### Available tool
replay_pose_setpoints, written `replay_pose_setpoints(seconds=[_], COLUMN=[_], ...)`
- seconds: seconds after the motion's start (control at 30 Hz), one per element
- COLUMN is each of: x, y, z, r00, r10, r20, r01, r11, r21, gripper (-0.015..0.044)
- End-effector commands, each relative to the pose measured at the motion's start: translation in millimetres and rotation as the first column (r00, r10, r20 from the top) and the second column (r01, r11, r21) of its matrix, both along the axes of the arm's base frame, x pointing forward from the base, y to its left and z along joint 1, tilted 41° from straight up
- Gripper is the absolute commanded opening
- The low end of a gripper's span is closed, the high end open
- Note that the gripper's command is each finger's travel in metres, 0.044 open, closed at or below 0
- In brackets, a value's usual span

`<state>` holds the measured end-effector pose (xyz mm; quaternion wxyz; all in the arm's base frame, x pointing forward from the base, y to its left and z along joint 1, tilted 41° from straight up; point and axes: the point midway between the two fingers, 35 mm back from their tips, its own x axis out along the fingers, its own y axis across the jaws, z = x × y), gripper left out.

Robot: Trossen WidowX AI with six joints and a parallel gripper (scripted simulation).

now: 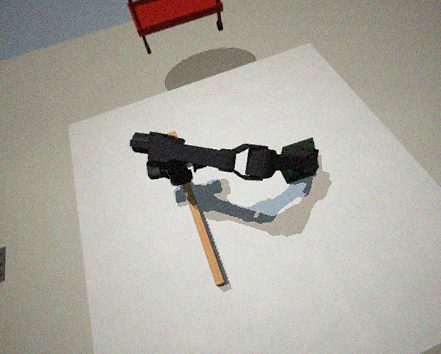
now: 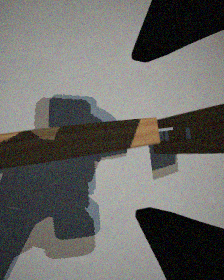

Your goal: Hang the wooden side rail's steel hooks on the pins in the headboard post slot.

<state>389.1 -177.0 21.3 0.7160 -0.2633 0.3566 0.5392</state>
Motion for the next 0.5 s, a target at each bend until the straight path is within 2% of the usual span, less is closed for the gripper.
replay_pose_setpoints(seconds=[0.0, 0.23, 0.47], x=[2.5, 2.7, 8.1], y=[2.2, 2.9, 24.4], z=[3.8, 3.0, -22.6], r00=[0.991, 0.991, 0.990], r10=[0.110, 0.110, 0.110], r20=[0.082, 0.082, 0.083], r01=[-0.113, -0.113, -0.113], r11=[0.993, 0.993, 0.993], r21=[0.030, 0.030, 0.031], gripper=[0.0440, 0.0440, 0.0440])
